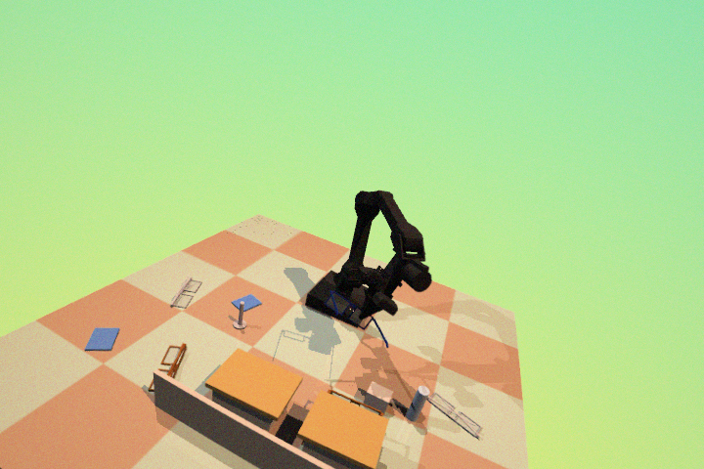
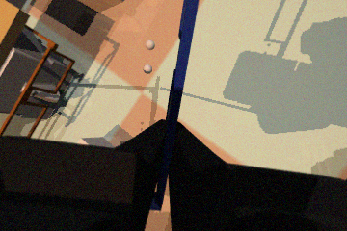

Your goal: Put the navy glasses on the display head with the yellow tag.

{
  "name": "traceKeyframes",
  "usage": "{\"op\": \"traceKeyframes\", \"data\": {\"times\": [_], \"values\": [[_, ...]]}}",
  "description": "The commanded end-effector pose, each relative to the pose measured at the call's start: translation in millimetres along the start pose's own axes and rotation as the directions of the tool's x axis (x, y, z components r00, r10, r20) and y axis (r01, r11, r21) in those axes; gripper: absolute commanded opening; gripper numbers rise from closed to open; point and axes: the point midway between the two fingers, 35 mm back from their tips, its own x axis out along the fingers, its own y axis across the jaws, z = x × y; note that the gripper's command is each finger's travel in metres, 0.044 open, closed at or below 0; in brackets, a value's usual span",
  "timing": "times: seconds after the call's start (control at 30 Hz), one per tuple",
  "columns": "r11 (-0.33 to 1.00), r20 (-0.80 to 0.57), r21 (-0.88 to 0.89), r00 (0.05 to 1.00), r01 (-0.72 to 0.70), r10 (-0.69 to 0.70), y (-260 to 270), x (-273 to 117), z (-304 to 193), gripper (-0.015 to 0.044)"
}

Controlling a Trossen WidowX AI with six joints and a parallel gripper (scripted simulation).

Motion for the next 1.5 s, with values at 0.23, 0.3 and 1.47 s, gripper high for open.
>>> {"op": "traceKeyframes", "data": {"times": [0.23,0.3,1.47], "values": [[0.952,0.036,0.28,0.992,-0.127,0.122,2.7,-21.6,-13.1,0.0],[0.933,0.039,0.329,0.989,-0.149,0.144,3.0,-25.6,-15.6,0.0],[0.741,0.043,0.623,0.957,-0.251,0.288,2.4,-52.8,-31.9,0.0]]}}
